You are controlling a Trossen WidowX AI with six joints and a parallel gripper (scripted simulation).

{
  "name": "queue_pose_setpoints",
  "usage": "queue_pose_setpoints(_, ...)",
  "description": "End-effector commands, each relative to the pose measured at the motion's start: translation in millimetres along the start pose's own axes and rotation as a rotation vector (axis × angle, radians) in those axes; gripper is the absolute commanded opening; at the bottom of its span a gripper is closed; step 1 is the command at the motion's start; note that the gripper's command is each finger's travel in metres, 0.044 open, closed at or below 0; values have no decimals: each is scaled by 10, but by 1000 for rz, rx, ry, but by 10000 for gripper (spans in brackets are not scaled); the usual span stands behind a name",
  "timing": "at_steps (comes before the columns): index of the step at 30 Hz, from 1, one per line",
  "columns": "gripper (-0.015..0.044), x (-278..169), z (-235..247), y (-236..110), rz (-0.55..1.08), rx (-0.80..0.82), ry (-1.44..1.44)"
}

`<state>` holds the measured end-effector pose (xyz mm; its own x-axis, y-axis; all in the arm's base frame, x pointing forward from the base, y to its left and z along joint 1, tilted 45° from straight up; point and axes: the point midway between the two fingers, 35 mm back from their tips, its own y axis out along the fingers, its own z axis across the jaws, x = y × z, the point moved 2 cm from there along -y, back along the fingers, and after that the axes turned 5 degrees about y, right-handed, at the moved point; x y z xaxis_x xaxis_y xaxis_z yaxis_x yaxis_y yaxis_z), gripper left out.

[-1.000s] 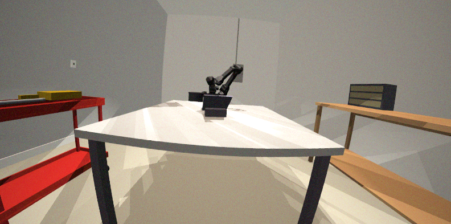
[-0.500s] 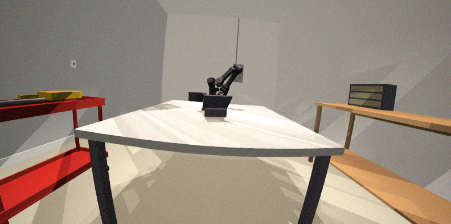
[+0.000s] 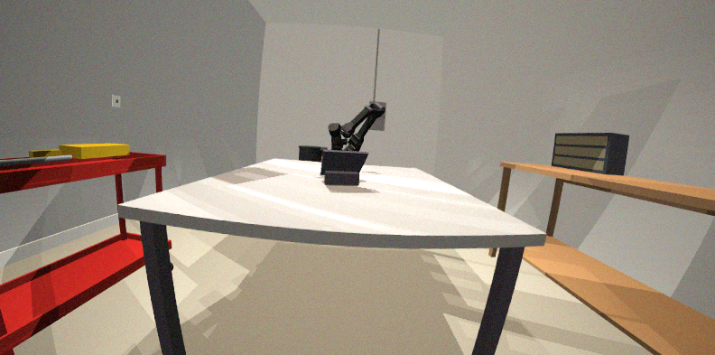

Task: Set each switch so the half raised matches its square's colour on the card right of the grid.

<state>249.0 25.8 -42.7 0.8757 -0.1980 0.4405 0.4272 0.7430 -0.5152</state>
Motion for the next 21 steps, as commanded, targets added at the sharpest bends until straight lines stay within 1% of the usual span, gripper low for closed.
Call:
queue_pose_setpoints(1,0,-2,-5,5,1,-5,3)
queue_pose_setpoints(21,0,-2,-5,32,1,-4,3)
